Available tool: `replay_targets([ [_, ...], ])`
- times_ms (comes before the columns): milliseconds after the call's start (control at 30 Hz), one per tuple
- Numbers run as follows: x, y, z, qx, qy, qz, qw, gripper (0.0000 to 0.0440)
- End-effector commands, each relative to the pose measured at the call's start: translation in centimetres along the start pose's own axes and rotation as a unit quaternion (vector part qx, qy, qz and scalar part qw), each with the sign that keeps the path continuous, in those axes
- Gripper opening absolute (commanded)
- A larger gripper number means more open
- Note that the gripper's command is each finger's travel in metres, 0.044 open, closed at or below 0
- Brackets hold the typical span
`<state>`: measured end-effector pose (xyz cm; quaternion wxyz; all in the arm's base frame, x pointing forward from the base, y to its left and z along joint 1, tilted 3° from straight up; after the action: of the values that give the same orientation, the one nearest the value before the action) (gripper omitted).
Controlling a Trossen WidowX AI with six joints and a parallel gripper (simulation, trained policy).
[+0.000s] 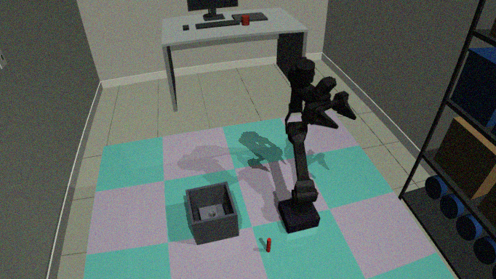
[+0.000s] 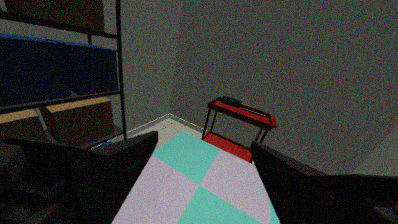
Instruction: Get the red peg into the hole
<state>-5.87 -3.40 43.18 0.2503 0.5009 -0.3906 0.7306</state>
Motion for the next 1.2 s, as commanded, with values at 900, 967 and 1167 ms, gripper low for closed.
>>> replay_targets([
  [900,-6.8,-5.9,-6.6,-0.181,0.195,-0.429,0.863,0.044],
  [967,-7.3,-6.3,-6.9,-0.195,0.202,-0.454,0.845,0.044],
  [1167,-8.8,-7.5,-7.6,-0.238,0.219,-0.527,0.786,0.044],
])
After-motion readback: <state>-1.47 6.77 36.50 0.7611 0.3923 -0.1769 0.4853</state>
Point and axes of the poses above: the point midway between the two fingers, 35 mm back from their tips, its own z axis back along the fingers, its own y axis across the jaws, x = y × z, the point moved 5 cm from there along z, back along the fingers, and after that the axes turned 11 degrees about z, right-handed, at the moved point
